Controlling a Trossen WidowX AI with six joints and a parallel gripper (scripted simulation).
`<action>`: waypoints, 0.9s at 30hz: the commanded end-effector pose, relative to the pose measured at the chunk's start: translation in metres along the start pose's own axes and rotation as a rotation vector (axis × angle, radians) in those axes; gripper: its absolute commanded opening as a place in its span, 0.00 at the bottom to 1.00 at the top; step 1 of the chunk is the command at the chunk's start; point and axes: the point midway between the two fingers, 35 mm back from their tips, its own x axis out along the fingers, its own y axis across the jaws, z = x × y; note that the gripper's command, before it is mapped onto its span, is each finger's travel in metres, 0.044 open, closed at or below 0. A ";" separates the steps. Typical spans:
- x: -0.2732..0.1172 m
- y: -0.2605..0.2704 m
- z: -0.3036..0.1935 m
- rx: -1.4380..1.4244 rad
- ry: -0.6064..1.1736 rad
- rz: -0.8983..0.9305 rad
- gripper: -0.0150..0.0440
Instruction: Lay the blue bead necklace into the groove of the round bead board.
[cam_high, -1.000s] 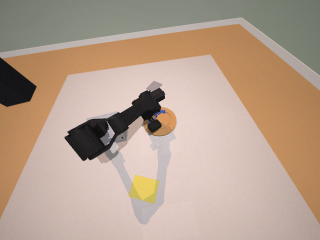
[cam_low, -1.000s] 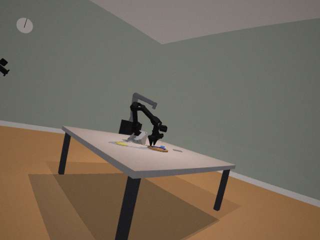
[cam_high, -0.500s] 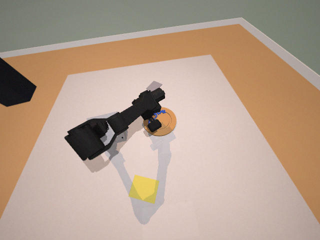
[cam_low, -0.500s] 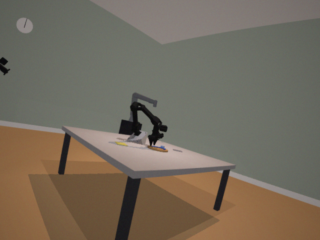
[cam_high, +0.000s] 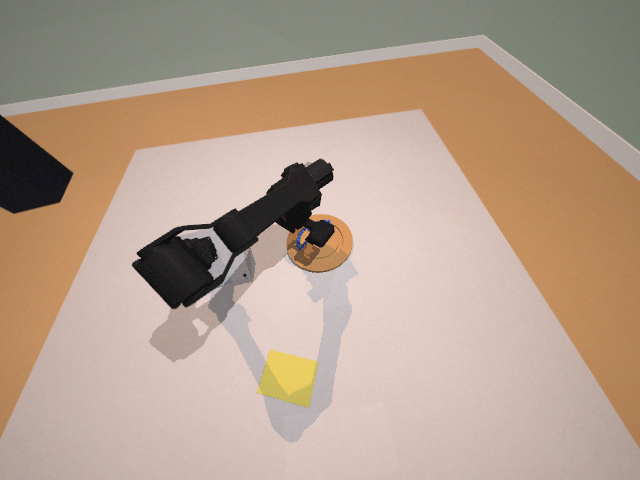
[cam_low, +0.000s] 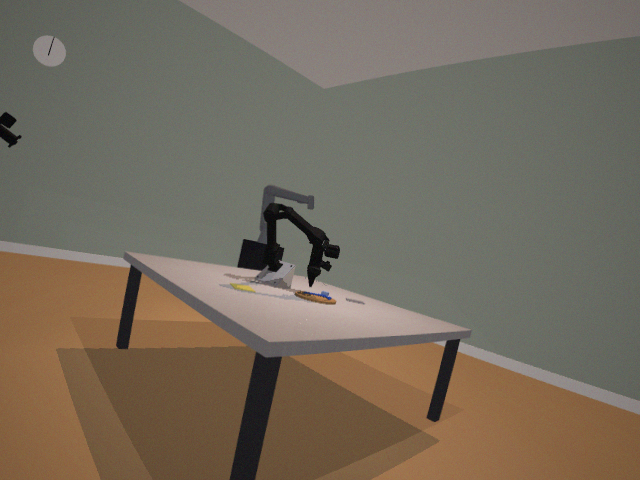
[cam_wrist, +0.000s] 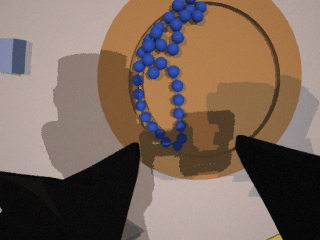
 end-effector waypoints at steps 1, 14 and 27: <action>-0.003 0.001 0.002 -0.078 0.010 0.009 0.47; 0.005 -0.001 0.004 -0.066 -0.001 0.007 0.46; 0.022 0.000 0.003 -0.073 0.005 0.007 0.46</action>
